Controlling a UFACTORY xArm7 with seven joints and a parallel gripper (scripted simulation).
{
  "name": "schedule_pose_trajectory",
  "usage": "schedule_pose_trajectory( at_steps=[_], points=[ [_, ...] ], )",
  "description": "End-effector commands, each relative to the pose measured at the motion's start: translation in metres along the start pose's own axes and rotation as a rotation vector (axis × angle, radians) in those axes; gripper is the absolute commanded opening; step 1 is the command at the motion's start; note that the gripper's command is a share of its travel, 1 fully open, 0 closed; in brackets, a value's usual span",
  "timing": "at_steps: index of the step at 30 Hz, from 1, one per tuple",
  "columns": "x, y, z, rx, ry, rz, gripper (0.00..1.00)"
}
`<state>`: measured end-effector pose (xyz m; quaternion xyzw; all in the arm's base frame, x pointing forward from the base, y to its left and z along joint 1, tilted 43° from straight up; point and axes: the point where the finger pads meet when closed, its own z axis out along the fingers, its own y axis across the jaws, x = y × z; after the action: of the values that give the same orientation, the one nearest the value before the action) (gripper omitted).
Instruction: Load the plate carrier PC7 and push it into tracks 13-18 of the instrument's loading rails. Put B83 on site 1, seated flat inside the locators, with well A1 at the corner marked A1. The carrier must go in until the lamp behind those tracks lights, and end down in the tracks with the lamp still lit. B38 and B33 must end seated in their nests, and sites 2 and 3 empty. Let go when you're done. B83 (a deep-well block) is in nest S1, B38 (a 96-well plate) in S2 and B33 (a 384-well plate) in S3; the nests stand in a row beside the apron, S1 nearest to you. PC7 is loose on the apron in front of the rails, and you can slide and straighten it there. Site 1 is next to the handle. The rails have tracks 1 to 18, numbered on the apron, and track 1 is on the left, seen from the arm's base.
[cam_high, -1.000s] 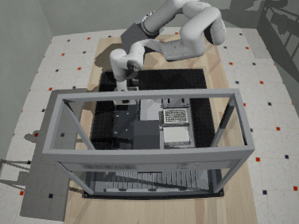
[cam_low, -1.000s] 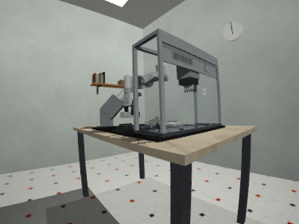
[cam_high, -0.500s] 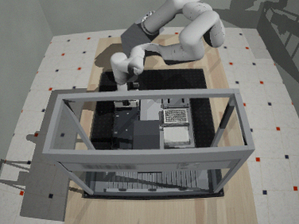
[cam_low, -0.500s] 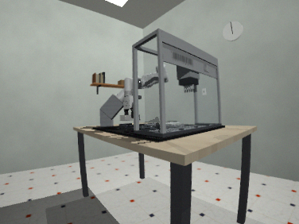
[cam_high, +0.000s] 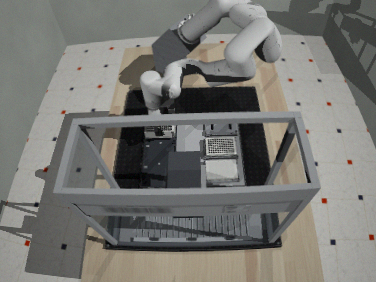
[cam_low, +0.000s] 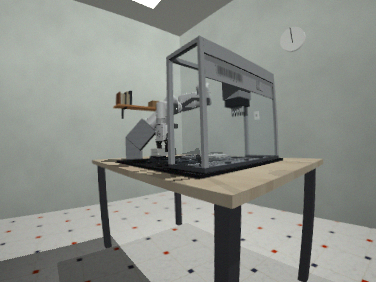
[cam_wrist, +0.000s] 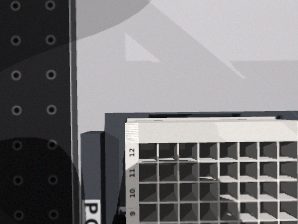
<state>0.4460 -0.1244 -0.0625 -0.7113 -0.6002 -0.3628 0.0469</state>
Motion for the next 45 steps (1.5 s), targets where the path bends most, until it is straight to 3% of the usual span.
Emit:
schedule_pose_trajectory(
  at_steps=[1, 22, 45],
  points=[
    [-0.002, 0.001, 0.006, -0.004, -0.004, 0.001, 0.00],
    [-0.002, 0.001, 0.006, -0.004, -0.004, 0.001, 0.00],
    [-0.002, 0.001, 0.019, -0.003, -0.004, 0.001, 0.00]
  ],
)
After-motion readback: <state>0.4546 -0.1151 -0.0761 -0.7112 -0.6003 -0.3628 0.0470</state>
